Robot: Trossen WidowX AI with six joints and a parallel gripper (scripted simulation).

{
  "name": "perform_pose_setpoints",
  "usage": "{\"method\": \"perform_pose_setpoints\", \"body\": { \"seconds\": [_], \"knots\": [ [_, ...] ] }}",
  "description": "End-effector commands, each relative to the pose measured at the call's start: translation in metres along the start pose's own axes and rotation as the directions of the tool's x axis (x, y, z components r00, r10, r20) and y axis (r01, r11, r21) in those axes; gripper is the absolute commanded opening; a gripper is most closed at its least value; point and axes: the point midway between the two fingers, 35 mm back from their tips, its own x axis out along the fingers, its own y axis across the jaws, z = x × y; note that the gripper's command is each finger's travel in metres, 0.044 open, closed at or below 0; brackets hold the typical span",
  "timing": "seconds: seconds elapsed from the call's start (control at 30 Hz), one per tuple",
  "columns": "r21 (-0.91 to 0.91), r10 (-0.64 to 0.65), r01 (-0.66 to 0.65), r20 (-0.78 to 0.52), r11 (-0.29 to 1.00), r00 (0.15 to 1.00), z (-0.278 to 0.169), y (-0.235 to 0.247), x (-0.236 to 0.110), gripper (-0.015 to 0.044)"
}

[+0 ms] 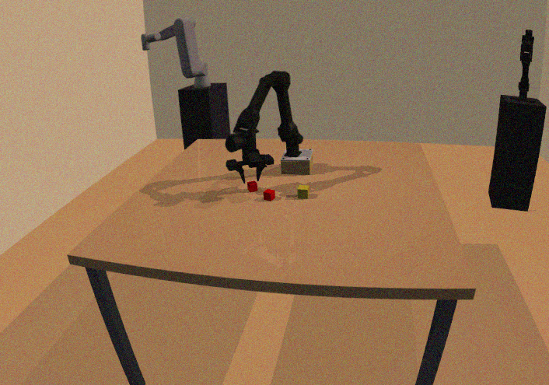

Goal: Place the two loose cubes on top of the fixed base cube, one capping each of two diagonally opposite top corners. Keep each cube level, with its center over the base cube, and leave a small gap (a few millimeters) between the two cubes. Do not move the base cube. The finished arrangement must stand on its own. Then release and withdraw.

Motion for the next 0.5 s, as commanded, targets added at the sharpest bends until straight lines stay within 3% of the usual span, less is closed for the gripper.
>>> {"method": "perform_pose_setpoints", "body": {
  "seconds": [0.0,0.3,0.47],
  "knots": [
    [-0.003,0.015,-0.015,-0.004,1.0,1.0,-0.002,0.004,0.009,0.0265],
    [-0.003,0.015,-0.015,-0.004,1.0,1.0,-0.002,0.005,0.021,0.0265],
    [-0.003,0.015,-0.015,-0.004,1.0,1.0,-0.002,0.005,0.021,0.0134]
  ]
}}
